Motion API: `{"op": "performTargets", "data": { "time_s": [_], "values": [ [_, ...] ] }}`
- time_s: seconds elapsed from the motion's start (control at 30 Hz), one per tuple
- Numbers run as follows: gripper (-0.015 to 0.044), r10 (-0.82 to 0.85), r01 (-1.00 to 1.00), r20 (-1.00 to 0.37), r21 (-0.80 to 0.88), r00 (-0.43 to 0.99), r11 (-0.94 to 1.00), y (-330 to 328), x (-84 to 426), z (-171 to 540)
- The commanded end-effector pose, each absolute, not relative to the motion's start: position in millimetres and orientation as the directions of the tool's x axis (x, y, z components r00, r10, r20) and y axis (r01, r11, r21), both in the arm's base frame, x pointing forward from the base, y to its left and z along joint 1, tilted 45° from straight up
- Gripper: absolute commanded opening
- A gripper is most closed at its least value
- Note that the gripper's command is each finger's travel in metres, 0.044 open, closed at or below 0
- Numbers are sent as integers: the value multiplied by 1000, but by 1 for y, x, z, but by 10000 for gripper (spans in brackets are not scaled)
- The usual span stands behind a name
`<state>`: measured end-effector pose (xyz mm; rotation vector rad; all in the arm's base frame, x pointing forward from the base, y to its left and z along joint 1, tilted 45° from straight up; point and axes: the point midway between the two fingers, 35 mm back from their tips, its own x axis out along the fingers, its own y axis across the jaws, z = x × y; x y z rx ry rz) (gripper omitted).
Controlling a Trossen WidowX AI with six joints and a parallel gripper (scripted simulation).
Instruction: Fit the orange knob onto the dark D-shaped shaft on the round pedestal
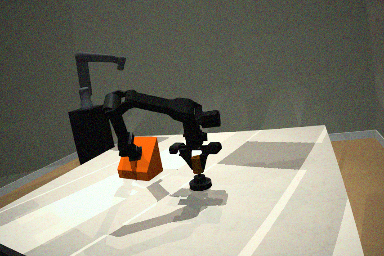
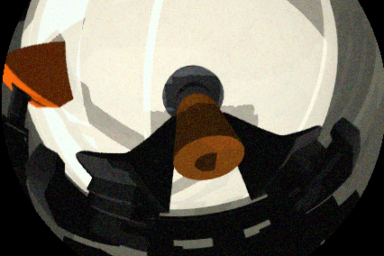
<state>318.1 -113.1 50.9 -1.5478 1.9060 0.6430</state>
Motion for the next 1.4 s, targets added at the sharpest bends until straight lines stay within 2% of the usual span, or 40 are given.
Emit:
{"op": "performTargets", "data": {
  "time_s": [0.0, 0.17, 0.37, 1.37],
  "values": [
    [0, -694, -979, -705, 0, -144, 203, -112, 319, 53],
    [0, -694, -982, -705, 18, -144, 186, -111, 319, 55],
    [0, -694, -988, -705, 147, -144, 55, -111, 320, 54],
    [0, -694, -988, -705, 147, -144, 55, -114, 319, 51]
  ]
}}
